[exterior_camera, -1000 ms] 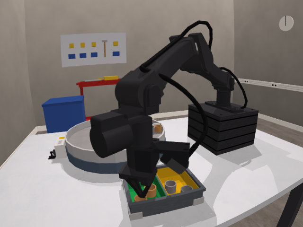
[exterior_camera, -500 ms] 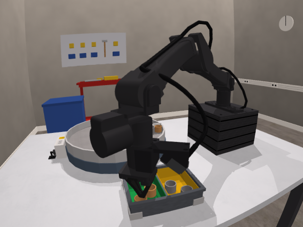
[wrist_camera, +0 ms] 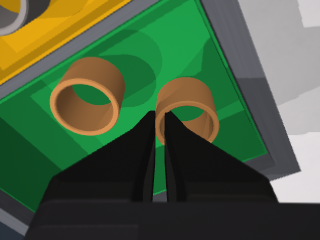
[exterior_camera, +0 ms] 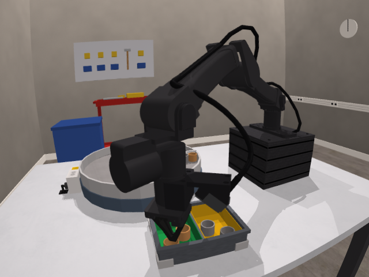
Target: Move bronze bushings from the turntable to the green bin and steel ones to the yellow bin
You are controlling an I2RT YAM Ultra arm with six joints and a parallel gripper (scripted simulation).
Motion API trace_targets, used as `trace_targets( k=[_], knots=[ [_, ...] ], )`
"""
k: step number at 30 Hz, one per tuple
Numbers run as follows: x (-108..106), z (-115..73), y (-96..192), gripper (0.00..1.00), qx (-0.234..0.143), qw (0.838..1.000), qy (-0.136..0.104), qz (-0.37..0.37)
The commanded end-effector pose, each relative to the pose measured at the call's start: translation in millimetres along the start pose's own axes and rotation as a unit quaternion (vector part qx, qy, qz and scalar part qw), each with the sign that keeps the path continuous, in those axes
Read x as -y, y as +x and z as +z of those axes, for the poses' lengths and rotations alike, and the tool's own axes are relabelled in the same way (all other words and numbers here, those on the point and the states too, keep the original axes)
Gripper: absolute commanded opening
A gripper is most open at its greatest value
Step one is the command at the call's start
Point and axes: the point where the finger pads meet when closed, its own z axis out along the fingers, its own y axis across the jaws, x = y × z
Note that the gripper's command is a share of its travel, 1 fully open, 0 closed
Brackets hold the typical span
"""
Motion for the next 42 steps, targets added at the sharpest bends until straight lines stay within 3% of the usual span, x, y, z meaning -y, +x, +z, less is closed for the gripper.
trace_targets(
  k=[1,21,22,42],
  knots=[
    [-2.1,-11.6,-0.4,0.0,-0.001,1.0,-0.001,-0.001],
    [-2.1,-11.6,-0.4,0.0,-0.001,1.0,-0.001,-0.001],
    [-2.1,-11.6,-0.4,0.13,-0.001,1.0,-0.001,-0.001],
    [3.7,-16.2,2.5,0.13,-0.006,1.0,0.009,-0.001]
  ],
)
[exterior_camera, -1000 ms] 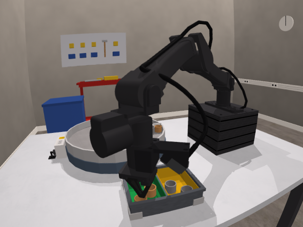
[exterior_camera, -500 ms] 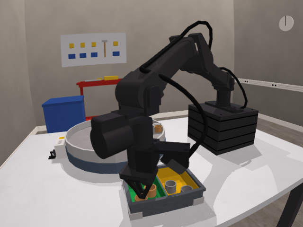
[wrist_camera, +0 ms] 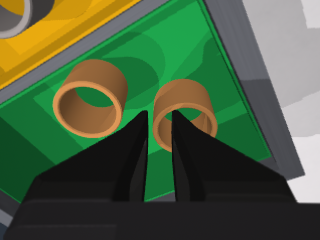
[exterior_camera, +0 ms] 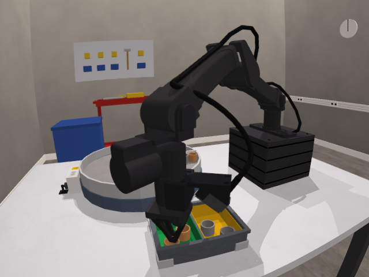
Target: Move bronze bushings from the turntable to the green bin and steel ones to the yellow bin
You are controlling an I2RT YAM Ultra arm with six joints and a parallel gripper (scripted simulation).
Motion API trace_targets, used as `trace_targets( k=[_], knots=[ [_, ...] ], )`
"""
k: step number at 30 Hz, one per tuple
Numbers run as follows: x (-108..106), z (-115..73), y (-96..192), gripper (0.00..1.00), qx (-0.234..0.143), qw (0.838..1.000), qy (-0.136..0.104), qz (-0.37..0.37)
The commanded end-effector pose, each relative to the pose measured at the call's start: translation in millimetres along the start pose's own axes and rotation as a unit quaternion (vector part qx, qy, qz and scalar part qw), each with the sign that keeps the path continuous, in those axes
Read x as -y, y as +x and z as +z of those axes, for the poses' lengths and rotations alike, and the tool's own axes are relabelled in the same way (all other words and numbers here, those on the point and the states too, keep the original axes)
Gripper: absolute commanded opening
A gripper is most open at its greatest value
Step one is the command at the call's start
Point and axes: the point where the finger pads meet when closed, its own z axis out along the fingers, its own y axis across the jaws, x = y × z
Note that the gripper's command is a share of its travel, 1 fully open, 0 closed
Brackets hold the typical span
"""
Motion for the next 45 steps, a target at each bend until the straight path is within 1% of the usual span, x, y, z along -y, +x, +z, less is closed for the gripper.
trace_targets(
  k=[1,14,18,22,27,29,33,37,39,40,41,45],
  knots=[
    [5,-17.5,3,0.13,-0.007,1.0,0.011,-0.001],
    [5,-17.5,3,0.13,-0.007,1.0,0.011,-0.001],
    [5,-21.3,3,0.13,-0.007,1.0,0.011,-0.001],
    [10,-36.5,6,0.13,-0.011,1.0,0.02,-0.001],
    [9,-61.6,5,0.13,-0.011,1.0,0.02,-0.001],
    [9,-61.6,5,0.13,-0.011,1.0,0.02,-0.001],
    [8,-83.1,4,0.13,-0.011,1.0,0.02,-0.001],
    [7,-98.5,4,0.13,-0.011,1.0,0.02,-0.001],
    [7,-102.1,3,0.13,-0.011,1.0,0.019,-0.001],
    [5,-97.6,3,0.13,-0.008,1.0,0.013,-0.001],
    [4,-97.1,2,0.13,-0.007,1.0,0.011,-0.001],
    [5,-102.3,2,0.13,-0.008,1.0,0.013,-0.001]
  ],
)
